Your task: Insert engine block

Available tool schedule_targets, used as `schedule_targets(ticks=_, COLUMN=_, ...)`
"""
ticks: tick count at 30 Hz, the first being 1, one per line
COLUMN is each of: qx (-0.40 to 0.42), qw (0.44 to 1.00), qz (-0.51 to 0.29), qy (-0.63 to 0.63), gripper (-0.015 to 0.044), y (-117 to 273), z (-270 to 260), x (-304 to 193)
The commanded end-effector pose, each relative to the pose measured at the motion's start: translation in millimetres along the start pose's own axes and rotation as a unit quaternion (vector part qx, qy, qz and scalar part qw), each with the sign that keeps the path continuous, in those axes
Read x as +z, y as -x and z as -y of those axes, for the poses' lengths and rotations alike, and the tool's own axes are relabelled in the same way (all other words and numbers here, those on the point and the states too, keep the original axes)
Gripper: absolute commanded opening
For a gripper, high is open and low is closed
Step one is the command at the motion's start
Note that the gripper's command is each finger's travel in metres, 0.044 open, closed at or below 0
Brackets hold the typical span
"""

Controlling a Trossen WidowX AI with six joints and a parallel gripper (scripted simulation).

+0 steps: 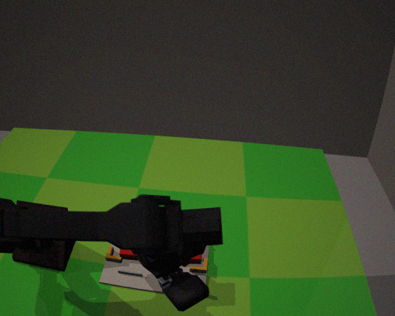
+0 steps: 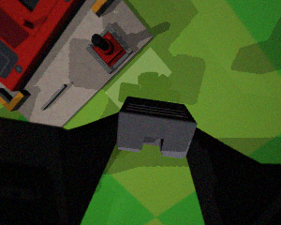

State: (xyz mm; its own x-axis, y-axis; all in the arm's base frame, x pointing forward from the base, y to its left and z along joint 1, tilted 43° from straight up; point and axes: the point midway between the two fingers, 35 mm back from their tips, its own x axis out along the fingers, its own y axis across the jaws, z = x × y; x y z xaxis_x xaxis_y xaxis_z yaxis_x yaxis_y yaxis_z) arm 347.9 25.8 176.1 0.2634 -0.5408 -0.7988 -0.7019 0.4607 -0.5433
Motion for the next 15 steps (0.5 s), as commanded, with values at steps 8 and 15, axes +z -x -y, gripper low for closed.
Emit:
schedule_targets(ticks=8, qx=0.009, qw=0.986, qz=0.166, qy=0.000, gripper=0.0000, y=-2.6, z=-1.0, x=-11.8)
schedule_targets(ticks=15, qx=-0.007, qw=0.964, qz=0.267, qy=0.006, gripper=0.0000, y=-1.9, z=0.7, x=-18.2)
